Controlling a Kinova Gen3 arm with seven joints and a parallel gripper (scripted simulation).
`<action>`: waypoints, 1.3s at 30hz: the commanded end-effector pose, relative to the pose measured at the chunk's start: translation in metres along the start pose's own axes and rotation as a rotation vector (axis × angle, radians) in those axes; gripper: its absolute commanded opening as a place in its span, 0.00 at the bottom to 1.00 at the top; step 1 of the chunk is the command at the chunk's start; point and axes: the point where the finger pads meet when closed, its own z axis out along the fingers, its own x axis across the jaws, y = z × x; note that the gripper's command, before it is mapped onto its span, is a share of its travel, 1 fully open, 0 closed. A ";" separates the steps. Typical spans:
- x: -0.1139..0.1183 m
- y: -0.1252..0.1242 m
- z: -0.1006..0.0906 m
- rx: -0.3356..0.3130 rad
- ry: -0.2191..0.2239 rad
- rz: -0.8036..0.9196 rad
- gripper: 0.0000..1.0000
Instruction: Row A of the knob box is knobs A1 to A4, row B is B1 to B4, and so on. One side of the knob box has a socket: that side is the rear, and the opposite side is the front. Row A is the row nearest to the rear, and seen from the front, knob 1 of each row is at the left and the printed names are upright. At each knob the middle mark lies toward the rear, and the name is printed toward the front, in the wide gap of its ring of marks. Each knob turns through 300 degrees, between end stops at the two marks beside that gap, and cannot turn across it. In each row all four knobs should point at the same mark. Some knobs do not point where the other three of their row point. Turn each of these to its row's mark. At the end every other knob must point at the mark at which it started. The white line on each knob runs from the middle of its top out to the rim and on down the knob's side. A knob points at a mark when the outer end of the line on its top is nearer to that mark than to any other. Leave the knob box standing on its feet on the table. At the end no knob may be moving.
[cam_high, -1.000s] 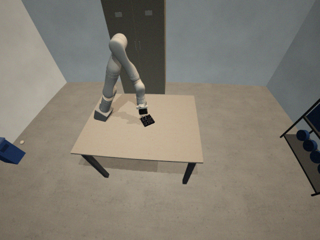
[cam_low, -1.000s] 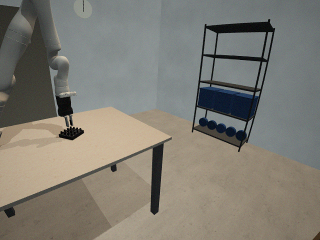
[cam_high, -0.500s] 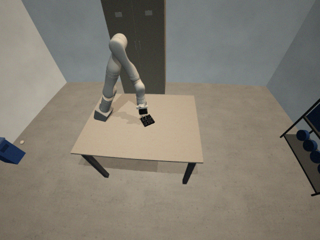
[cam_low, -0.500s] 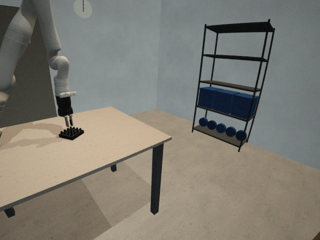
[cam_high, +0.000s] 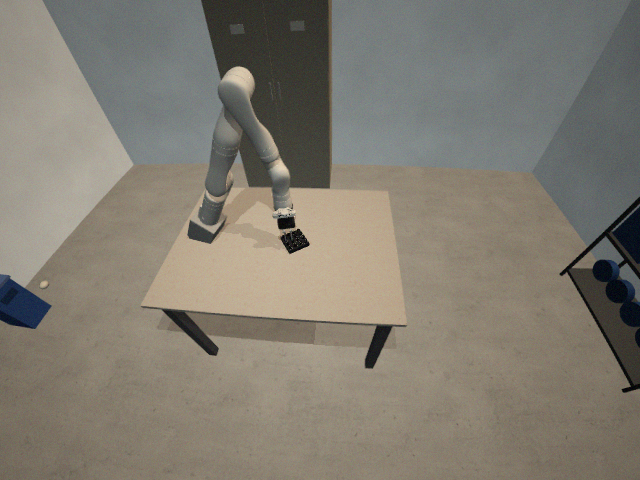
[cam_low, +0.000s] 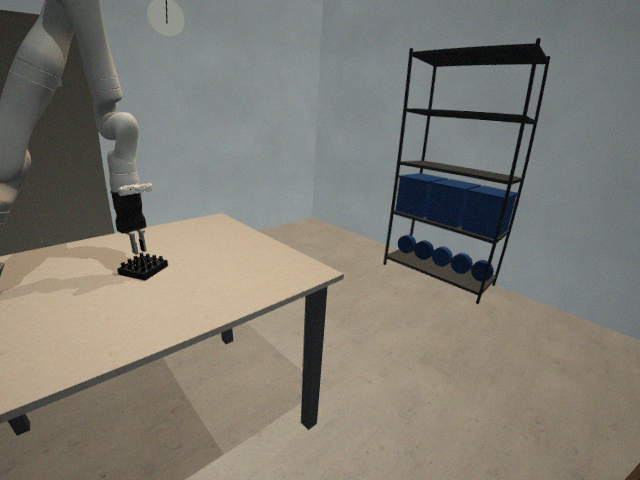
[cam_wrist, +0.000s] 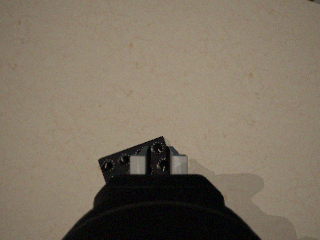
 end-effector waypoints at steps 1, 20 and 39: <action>0.000 0.000 0.000 0.000 -0.001 0.000 0.46; 0.000 -0.001 0.011 0.000 -0.001 0.000 0.46; -0.001 -0.001 0.032 0.000 -0.001 0.000 0.46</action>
